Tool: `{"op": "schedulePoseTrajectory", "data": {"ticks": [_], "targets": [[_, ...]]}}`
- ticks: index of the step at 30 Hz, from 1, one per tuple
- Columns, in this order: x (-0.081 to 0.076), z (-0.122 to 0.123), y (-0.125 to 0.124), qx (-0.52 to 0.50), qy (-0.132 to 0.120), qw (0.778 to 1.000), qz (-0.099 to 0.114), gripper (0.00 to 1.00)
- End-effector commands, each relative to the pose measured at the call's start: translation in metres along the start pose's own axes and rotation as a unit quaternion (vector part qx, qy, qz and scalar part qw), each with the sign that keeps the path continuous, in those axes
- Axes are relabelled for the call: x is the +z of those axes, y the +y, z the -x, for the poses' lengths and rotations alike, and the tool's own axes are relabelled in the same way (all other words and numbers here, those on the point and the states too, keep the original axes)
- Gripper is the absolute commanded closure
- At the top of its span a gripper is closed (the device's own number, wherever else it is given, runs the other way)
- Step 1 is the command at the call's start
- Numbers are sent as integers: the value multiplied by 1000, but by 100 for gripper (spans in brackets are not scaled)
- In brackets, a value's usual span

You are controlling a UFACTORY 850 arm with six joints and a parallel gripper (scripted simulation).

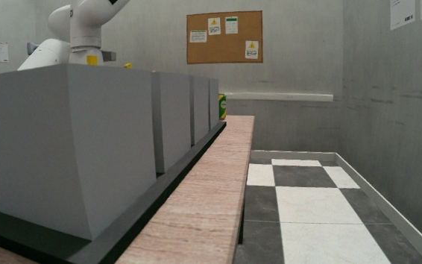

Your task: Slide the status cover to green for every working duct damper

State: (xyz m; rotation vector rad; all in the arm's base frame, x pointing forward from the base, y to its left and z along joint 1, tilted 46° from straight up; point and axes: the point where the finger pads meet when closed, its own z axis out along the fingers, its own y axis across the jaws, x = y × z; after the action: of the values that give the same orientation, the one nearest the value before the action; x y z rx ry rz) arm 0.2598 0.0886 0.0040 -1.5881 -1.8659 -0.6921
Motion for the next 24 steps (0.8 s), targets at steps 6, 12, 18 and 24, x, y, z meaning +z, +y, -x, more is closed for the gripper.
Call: {"op": "schedulePoseTrajectory", "data": {"ticks": [6,12,18,24], "targets": [[2,0,1,0,0,1000,1,100],[6,0,1,0,0,1000,1,100],[9,0,1,0,0,1000,1,100],[11,0,1,0,0,1000,1,100]]}}
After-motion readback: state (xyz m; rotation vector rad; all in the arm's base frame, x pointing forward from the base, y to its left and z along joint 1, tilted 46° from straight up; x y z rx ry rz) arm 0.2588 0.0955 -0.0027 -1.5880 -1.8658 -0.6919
